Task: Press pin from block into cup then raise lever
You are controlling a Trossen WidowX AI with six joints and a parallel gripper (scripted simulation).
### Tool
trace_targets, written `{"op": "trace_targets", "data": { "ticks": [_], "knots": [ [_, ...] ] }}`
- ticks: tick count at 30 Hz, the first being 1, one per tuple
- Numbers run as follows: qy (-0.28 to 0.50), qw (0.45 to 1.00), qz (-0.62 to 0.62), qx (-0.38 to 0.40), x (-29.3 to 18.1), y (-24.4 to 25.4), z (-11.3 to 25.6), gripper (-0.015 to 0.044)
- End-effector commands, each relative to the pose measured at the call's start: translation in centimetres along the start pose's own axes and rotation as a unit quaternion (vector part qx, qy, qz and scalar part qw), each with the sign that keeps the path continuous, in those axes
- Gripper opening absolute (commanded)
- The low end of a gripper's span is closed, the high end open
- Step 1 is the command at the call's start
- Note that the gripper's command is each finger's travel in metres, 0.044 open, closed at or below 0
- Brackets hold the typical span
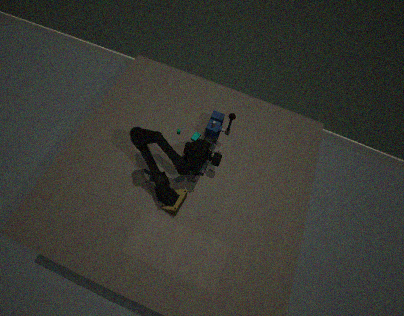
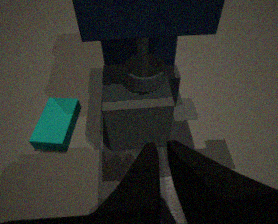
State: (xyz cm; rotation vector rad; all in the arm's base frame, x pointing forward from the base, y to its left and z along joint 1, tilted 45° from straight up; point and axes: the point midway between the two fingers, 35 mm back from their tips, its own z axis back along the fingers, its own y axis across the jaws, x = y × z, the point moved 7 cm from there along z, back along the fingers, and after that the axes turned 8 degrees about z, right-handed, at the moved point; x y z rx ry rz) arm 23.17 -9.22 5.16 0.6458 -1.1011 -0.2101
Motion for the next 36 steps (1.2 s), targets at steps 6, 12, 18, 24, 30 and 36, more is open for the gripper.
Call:
{"op": "trace_targets", "data": {
  "ticks": [6,12,18,24,30,36],
  "knots": [
    [-0.002,1.0,-0.011,0.003,-2.74,1.32,-2.58,0.003],
    [-0.002,1.0,-0.011,0.003,-2.72,1.31,-2.62,0.0187],
    [-0.002,1.0,-0.011,0.003,-2.72,1.31,-2.62,0.03],
    [-0.002,1.0,-0.011,0.003,-2.72,1.31,-2.62,0.03],
    [-0.002,1.0,-0.011,0.003,-2.75,1.31,-2.56,0.03],
    [-0.001,1.0,-0.008,0.005,-2.72,1.32,-2.6,0.03]
  ]
}}
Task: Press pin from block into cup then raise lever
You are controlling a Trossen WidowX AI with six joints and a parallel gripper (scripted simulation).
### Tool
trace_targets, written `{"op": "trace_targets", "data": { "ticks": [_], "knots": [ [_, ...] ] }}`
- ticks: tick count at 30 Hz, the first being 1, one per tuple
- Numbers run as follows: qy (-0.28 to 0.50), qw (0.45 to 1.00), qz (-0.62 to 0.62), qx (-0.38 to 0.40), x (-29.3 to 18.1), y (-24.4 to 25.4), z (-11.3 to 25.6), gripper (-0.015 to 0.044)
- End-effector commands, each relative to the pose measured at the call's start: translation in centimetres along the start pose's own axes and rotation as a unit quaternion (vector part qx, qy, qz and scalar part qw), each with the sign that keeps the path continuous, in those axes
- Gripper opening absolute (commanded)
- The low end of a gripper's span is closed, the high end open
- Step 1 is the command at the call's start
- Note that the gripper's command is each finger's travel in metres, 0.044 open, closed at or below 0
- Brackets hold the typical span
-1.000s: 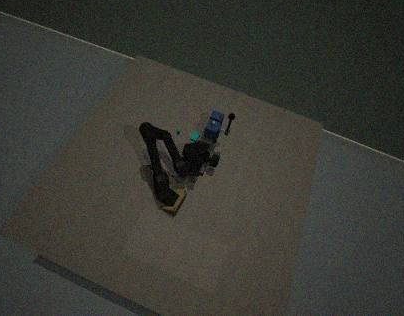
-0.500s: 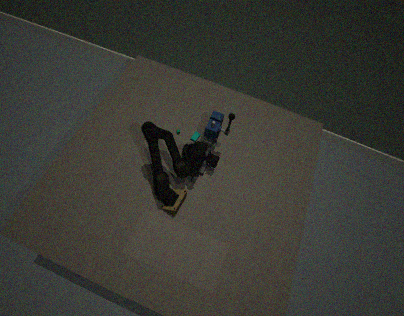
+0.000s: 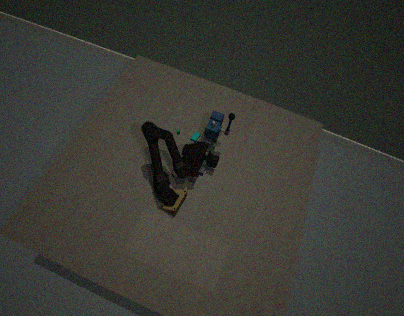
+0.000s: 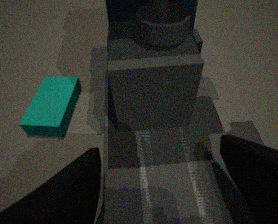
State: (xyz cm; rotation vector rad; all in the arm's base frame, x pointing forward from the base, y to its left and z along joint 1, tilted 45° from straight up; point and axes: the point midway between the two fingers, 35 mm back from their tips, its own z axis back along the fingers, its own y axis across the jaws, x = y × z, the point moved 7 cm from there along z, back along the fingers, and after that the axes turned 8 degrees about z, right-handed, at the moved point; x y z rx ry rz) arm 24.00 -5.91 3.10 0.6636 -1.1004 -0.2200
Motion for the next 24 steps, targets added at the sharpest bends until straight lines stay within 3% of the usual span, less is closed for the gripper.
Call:
{"op": "trace_targets", "data": {
  "ticks": [1,24],
  "knots": [
    [0.0,1.0,-0.003,-0.001,-0.02,-0.02,0.03,0.03],
    [0.001,1.0,-0.002,-0.003,0.25,-0.18,0.34,0.03]
  ]
}}
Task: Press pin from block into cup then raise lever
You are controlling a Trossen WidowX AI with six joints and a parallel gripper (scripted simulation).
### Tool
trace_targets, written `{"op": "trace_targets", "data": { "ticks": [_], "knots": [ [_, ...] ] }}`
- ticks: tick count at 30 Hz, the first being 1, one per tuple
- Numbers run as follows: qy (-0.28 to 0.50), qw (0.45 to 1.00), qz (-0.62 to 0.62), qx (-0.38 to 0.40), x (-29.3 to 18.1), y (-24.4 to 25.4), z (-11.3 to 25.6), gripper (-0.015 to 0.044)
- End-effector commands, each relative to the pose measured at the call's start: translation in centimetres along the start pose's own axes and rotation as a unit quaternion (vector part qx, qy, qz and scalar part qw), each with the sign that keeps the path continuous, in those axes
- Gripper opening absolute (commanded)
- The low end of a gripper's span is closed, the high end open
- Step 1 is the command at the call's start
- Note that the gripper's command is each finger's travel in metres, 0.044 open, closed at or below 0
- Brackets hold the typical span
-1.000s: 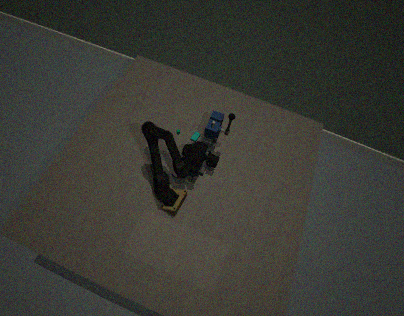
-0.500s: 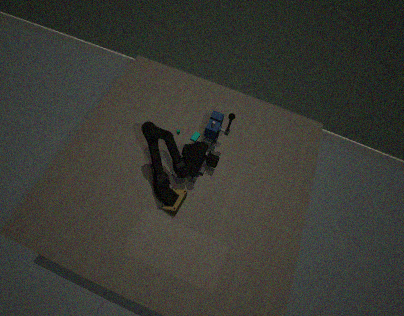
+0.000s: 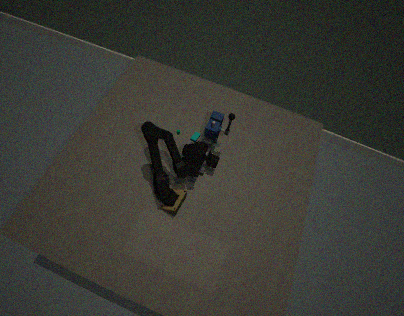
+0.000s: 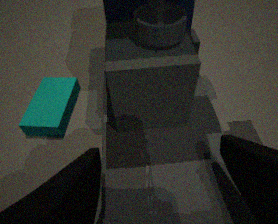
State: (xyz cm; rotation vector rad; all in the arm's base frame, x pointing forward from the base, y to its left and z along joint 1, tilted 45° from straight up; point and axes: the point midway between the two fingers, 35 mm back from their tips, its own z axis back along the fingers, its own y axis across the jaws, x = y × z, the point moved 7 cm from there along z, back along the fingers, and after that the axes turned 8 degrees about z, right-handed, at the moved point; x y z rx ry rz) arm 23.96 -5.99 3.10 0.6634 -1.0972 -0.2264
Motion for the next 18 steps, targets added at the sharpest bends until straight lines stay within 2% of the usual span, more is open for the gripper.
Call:
{"op": "trace_targets", "data": {
  "ticks": [1,9,14,18],
  "knots": [
    [0.003,1.0,0.002,-0.002,0.6,-0.3,0.7,0.03],
    [0.002,1.0,0.002,-0.002,3.5,-0.7,5.6,0.03],
    [0.0,1.0,0.001,-0.001,3.6,-0.6,6.1,0.03],
    [0.009,1.0,0.0,-0.007,5.6,-2.3,5.9,0.0405]
  ]
}}
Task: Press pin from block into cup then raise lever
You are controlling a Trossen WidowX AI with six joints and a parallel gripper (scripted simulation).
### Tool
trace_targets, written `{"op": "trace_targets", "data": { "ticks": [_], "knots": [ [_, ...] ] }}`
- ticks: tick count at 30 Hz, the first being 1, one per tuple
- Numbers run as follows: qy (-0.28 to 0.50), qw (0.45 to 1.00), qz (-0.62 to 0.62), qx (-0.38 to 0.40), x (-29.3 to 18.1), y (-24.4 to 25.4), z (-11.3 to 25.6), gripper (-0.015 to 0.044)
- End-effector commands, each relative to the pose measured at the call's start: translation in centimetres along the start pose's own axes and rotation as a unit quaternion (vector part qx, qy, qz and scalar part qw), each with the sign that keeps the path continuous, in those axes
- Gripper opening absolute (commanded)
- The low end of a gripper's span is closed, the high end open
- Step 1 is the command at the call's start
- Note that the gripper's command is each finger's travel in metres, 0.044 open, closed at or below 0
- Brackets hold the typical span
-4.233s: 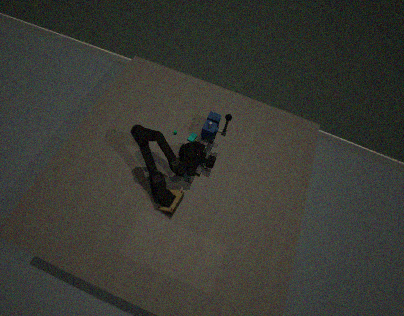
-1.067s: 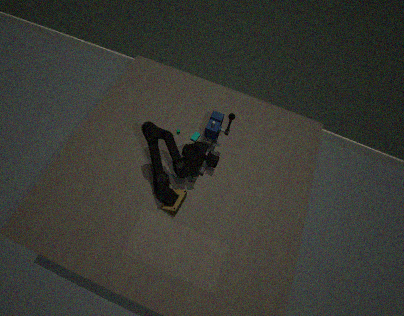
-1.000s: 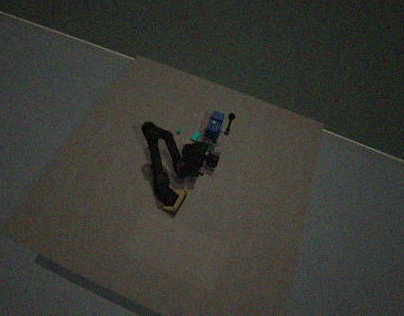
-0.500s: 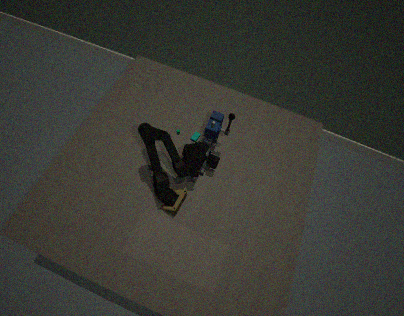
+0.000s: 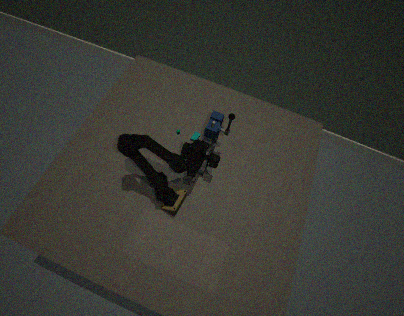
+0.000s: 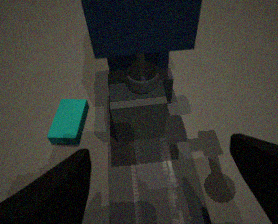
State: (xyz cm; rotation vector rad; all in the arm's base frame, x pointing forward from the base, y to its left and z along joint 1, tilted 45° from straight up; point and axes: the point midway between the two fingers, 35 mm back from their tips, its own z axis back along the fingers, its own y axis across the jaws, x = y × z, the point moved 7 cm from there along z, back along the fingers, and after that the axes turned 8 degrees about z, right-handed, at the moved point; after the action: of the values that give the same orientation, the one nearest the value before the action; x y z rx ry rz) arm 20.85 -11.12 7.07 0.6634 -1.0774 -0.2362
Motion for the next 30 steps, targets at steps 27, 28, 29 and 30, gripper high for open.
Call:
{"op": "trace_targets", "data": {
  "ticks": [27,28,29,30],
  "knots": [
    [0.054,0.998,-0.041,-0.006,20.6,-11.0,7.9,0.044],
    [0.054,0.998,-0.041,-0.004,21.1,-11.0,8.5,0.044],
    [0.053,0.998,-0.041,-0.002,21.6,-10.9,9.0,0.044],
    [0.053,0.998,-0.041,0.0,22.1,-10.9,9.6,0.044]
  ]
}}
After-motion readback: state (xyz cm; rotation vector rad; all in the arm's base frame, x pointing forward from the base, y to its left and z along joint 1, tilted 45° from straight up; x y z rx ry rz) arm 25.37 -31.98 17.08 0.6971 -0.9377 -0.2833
